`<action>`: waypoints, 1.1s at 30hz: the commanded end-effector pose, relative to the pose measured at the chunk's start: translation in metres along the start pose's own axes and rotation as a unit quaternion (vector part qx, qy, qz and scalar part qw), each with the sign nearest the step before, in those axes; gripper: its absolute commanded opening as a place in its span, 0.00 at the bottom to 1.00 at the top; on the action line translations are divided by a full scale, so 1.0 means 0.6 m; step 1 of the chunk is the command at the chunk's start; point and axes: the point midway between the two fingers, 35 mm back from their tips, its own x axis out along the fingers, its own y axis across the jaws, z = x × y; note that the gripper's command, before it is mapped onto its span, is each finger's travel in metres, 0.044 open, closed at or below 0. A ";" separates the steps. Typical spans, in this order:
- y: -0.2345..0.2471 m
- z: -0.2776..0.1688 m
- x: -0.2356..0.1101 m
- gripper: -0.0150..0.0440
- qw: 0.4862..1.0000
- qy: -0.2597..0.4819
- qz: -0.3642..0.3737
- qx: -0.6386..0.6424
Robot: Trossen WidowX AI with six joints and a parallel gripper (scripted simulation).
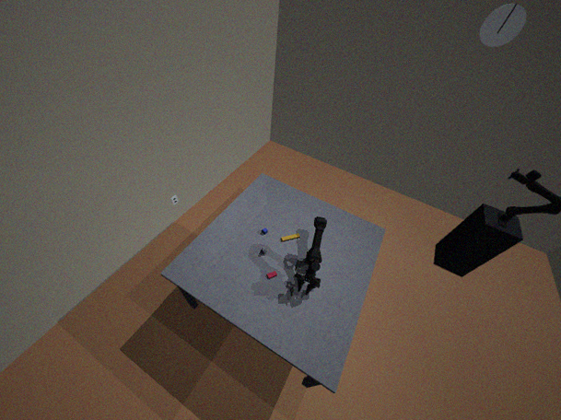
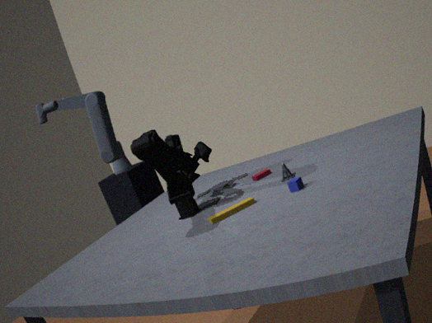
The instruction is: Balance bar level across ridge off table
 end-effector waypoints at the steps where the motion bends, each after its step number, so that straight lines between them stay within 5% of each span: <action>1: -0.017 -0.010 0.005 0.79 1.000 0.022 -0.007 -0.001; 33: -0.163 -0.154 -0.007 0.79 0.968 0.239 -0.060 0.044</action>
